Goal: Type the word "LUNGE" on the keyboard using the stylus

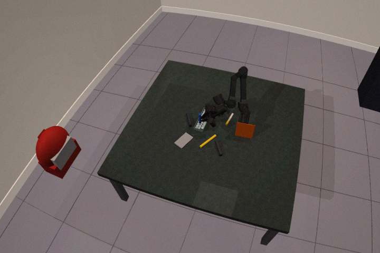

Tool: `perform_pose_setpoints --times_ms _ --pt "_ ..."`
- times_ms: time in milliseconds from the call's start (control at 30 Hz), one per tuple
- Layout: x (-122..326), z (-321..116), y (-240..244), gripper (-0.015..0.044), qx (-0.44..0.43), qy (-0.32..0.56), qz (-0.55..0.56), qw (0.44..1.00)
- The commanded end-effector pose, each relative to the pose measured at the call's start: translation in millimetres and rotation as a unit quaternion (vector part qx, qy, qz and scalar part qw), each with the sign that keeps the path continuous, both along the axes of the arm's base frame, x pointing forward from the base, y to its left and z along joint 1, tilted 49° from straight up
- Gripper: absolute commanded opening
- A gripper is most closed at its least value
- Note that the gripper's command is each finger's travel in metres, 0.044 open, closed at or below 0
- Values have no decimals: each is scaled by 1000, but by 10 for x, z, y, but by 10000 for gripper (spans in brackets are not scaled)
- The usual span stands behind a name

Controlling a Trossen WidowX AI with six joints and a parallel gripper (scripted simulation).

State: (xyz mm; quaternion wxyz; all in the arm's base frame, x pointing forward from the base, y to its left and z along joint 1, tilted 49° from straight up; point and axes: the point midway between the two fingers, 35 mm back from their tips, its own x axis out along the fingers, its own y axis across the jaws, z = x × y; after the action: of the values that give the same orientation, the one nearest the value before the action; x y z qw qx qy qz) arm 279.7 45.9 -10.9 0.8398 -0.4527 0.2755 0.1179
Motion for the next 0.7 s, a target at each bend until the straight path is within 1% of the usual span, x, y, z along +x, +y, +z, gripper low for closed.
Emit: perform_pose_setpoints --times_ms 0,667 --pt "-10 -21 -17 81 -1 1 3 1000" --pt "-3 -77 -79 81 -1 1 3 1000"
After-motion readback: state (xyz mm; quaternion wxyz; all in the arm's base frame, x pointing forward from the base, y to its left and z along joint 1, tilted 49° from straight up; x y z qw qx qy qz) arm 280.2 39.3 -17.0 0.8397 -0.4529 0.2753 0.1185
